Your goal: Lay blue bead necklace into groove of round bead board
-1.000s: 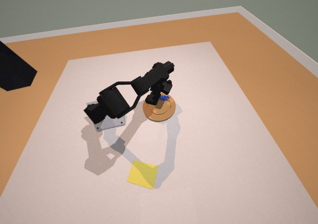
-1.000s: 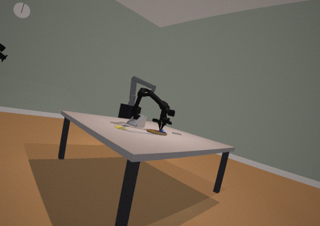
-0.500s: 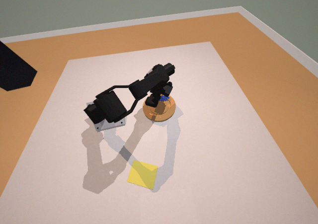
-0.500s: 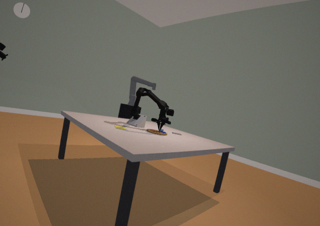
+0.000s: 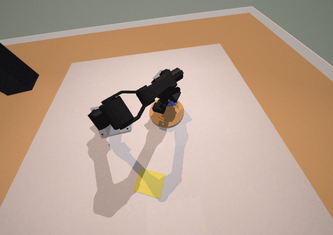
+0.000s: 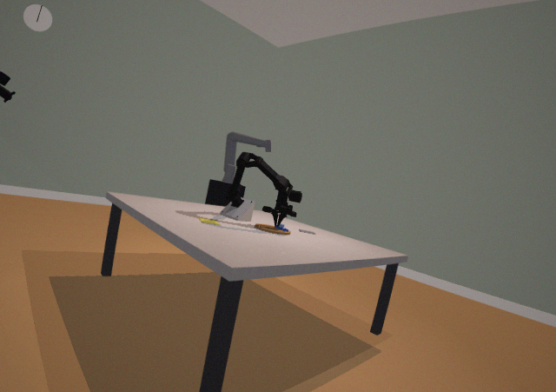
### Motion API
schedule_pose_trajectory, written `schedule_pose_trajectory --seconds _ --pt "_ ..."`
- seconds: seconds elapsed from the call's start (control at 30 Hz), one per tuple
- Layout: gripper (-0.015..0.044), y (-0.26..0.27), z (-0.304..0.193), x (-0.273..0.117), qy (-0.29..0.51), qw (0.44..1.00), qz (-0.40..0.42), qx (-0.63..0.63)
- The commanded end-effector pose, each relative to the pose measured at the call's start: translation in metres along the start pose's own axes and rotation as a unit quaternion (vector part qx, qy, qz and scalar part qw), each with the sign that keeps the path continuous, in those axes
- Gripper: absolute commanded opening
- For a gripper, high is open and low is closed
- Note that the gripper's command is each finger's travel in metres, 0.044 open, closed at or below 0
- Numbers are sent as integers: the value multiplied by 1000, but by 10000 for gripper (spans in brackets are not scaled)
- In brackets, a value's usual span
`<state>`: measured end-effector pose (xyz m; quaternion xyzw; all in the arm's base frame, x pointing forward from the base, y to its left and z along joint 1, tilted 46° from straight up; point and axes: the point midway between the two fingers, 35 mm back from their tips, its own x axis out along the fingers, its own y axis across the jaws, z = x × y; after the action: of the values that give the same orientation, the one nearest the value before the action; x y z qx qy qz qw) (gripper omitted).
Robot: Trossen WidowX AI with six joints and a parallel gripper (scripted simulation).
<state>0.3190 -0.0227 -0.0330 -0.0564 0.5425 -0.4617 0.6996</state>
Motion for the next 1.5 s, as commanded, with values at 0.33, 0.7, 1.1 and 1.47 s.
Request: schedule_pose_trajectory --seconds 0.33,0.7,1.1,1.47 --pt "315 0 0 0 0 1000 0 0" --pt "440 -1 0 -7 0 1000 -4 -2" --pt "440 -1 0 -7 0 1000 -4 -2" --pt "414 0 1 -8 0 1000 -4 -11"
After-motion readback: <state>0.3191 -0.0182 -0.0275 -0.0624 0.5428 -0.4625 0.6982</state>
